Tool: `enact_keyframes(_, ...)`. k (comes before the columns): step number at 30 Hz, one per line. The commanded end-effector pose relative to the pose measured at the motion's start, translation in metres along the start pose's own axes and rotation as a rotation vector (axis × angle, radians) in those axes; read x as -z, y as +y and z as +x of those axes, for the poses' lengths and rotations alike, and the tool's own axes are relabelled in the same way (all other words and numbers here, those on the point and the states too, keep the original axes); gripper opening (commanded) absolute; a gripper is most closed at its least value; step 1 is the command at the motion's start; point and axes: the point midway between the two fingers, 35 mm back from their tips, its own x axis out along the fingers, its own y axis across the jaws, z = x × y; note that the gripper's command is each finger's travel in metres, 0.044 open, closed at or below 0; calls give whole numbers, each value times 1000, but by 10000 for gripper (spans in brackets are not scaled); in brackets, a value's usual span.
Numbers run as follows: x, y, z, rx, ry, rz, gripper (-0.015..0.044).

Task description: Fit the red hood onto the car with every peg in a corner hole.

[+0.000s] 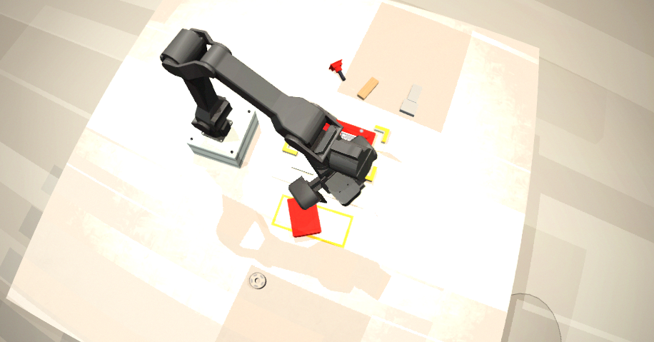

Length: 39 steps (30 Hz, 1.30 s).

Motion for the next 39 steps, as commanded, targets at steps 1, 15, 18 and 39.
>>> enact_keyframes(1, 22, -63, 31, 158, 162, 254, 440)
enact_keyframes(15, 32, -96, 43, 238, 244, 394, 440)
enact_keyframes(18, 32, -96, 45, 238, 244, 394, 440)
enact_keyframes(39, 37, -99, 65, 238, 244, 394, 440)
